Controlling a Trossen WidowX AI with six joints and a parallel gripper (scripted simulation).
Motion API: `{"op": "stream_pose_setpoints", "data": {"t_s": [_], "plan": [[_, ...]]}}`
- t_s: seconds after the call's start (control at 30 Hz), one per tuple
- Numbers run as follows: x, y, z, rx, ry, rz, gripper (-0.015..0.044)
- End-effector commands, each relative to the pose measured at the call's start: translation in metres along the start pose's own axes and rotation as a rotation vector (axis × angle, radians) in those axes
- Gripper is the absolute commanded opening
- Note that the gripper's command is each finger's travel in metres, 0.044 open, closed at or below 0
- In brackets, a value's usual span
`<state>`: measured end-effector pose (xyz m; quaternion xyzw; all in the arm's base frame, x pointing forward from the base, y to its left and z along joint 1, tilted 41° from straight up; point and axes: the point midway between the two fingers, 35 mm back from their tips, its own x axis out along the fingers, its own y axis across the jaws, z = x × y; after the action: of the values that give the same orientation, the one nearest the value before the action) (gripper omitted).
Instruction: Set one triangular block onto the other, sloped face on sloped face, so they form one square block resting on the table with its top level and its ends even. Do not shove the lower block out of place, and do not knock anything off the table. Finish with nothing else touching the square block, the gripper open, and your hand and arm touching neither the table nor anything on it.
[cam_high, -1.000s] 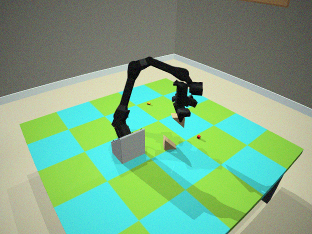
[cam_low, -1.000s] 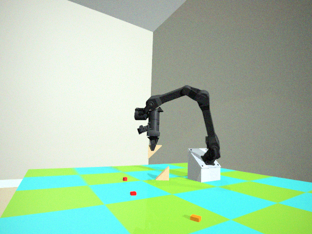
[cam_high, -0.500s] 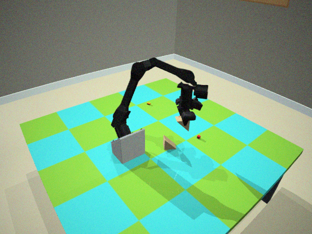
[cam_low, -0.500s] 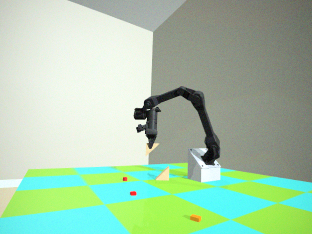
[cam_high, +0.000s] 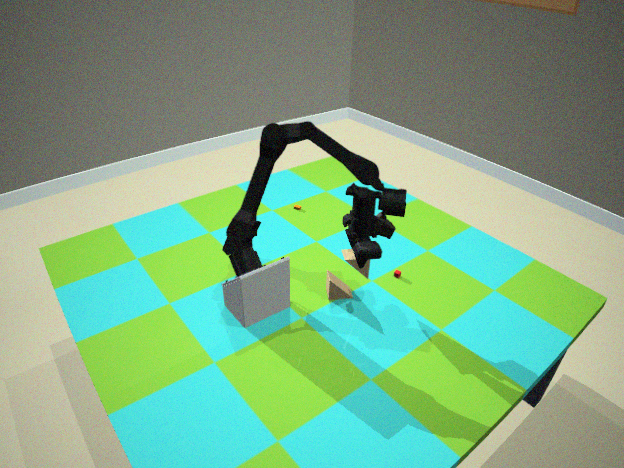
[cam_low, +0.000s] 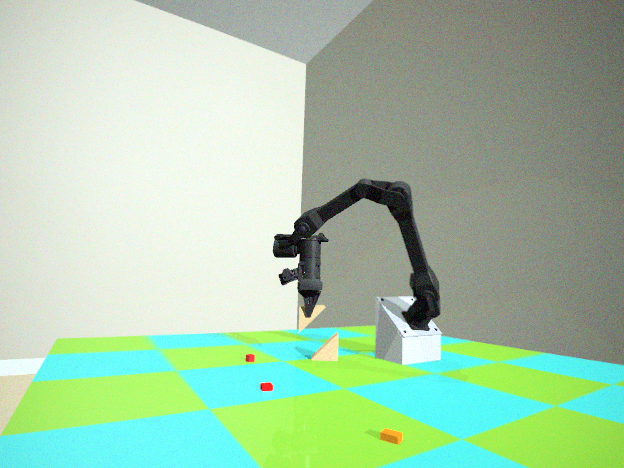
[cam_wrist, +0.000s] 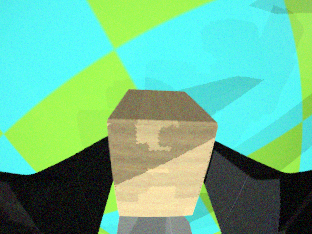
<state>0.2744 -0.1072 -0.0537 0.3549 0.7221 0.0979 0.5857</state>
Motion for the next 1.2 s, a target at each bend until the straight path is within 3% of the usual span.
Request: {"op": "stream_pose_setpoints", "data": {"t_s": [0.0,0.4,1.17], "plan": [[0.013,0.002,-0.009,0.008,0.003,0.007,0.0],[0.045,0.004,-0.023,0.008,0.004,0.009,0.0],[0.045,0.005,-0.023,0.012,-0.003,0.017,0.0]]}}
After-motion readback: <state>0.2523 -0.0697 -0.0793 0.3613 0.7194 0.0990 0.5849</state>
